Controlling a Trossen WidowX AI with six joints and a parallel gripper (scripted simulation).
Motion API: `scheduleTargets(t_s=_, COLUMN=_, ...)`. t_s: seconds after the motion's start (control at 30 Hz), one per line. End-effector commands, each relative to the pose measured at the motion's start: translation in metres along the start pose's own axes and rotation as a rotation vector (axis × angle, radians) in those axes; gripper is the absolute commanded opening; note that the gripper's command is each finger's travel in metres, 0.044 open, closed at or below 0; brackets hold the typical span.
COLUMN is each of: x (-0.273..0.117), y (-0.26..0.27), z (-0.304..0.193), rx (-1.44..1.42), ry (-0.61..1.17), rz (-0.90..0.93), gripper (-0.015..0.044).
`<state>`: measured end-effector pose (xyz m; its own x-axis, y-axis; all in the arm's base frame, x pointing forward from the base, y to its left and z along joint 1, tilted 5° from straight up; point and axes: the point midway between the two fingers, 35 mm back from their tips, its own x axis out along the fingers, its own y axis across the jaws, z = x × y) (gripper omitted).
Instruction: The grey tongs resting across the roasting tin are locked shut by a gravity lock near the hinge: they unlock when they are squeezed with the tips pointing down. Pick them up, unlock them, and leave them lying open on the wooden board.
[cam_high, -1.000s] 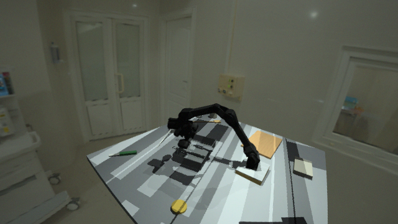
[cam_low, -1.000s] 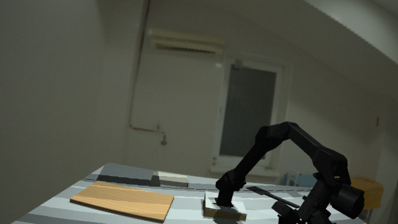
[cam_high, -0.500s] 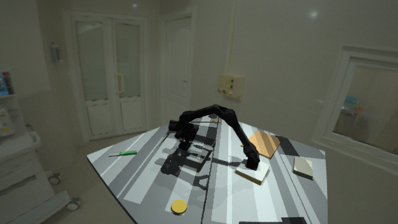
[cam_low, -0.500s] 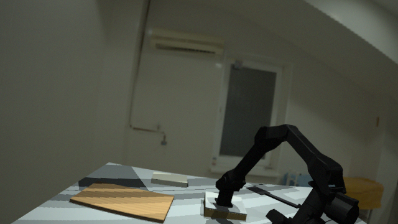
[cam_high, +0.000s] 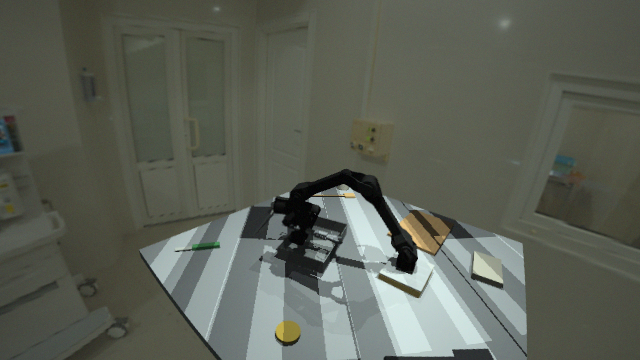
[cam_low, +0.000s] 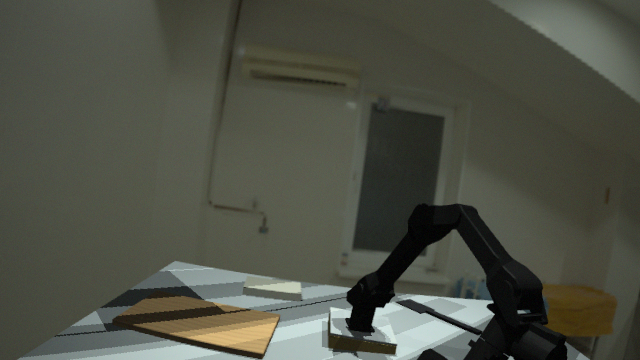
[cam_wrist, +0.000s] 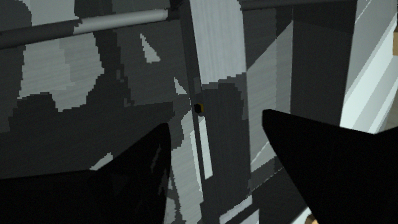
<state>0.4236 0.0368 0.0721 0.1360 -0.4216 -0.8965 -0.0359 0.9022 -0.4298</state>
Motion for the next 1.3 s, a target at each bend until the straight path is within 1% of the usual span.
scheduleTargets(t_s=0.0, x=0.009, y=0.0, z=-0.003, rx=-0.01, ry=0.01, rz=-0.009, gripper=0.026)
scheduleTargets(t_s=0.27, x=0.018, y=-0.001, z=-0.004, rx=-0.01, ry=0.01, rz=-0.01, gripper=0.026)
scheduleTargets(t_s=0.47, x=0.014, y=-0.001, z=-0.002, rx=0.0, ry=0.002, rz=-0.001, gripper=0.0103)
scheduleTargets(t_s=0.77, x=0.014, y=-0.001, z=-0.002, rx=0.0, ry=0.002, rz=-0.001, gripper=0.0043)
scheduleTargets(t_s=0.93, x=0.014, y=-0.001, z=-0.002, rx=0.0, ry=0.002, rz=-0.001, gripper=-0.0089)
scheduleTargets(t_s=1.0, x=0.007, y=-0.004, z=-0.001, rx=-0.001, ry=0.003, rz=-0.002, gripper=-0.0141)
scheduleTargets(t_s=1.03, x=0.001, y=-0.007, z=0.0, rx=-0.002, ry=0.004, rz=-0.003, gripper=-0.015)
scheduleTargets(t_s=1.2, x=-0.045, y=-0.033, z=0.0, rx=-0.008, ry=0.008, rz=-0.009, gripper=-0.015)
scheduleTargets(t_s=1.27, x=-0.053, y=-0.038, z=-0.001, rx=-0.01, ry=0.009, rz=-0.01, gripper=-0.015)
